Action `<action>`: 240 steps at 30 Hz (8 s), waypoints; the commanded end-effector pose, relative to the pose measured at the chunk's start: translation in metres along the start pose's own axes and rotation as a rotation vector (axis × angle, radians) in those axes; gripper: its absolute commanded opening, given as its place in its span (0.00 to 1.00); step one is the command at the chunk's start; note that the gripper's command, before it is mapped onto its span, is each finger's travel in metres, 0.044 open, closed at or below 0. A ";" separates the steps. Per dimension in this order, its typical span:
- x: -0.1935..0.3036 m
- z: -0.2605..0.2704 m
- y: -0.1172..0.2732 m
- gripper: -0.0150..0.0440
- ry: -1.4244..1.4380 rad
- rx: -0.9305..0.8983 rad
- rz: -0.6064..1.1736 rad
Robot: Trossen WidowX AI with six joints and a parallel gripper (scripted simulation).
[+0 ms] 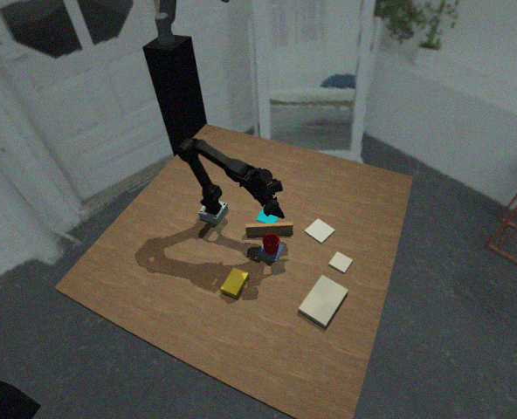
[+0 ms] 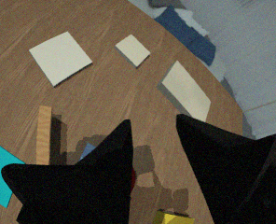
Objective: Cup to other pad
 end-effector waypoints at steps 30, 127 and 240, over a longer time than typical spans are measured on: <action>0.084 0.005 -0.056 0.50 0.804 -0.746 0.420; 0.061 -0.009 -0.037 0.25 0.807 -0.746 0.413; 0.026 0.172 0.025 0.25 0.797 -0.760 0.411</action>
Point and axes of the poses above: the point midway between the two fingers, 35 mm back from their tips, its own y axis back along the fingers, its own z axis across the jaws, x = y × z, the point moved 5 cm from there along y, back along the fingers, and after that the axes turned 7 degrees about -y, right-handed, at the moved point
